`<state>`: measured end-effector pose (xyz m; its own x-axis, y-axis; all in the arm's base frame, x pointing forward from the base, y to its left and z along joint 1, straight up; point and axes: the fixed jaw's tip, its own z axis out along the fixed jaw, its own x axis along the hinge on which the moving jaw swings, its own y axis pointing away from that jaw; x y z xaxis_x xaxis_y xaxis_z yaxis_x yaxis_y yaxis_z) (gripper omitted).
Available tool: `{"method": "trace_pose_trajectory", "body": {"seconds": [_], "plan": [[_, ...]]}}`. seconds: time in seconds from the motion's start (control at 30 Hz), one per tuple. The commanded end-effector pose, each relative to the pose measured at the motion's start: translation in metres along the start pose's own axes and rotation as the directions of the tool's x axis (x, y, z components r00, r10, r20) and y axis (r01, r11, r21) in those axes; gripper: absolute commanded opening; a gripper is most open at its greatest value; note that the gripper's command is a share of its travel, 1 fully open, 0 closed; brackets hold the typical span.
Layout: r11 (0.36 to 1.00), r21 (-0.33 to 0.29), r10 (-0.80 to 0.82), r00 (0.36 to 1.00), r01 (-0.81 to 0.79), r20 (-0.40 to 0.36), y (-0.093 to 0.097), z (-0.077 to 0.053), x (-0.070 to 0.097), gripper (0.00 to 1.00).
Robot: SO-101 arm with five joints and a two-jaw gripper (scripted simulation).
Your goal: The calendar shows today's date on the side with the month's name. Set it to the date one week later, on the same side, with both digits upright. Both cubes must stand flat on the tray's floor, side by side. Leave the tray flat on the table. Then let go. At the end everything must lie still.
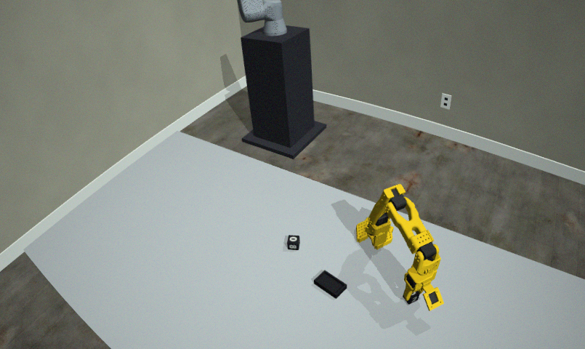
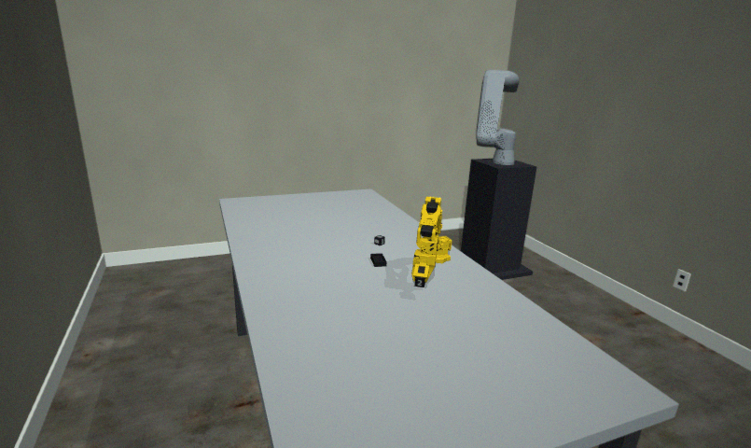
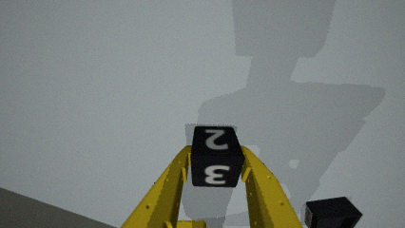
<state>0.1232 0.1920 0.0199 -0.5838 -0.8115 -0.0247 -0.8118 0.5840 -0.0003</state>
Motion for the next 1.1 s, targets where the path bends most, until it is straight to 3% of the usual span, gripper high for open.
{"method": "trace_pose_trajectory", "body": {"seconds": [0.0, 0.27, 0.83, 1.07], "plan": [[1.0, -0.001, 0.001, 0.999, -0.001, 0.034, -0.001, -0.004, -0.004, 0.0], [1.0, -0.001, 0.001, 0.999, -0.001, 0.034, -0.001, -0.009, -0.005, 0.0], [1.0, -0.002, 0.001, 0.999, -0.001, 0.034, 0.001, -0.048, -0.004, 0.0], [1.0, -0.002, 0.001, 0.999, -0.001, 0.034, 0.002, -0.054, -0.003, 0.0]]}}
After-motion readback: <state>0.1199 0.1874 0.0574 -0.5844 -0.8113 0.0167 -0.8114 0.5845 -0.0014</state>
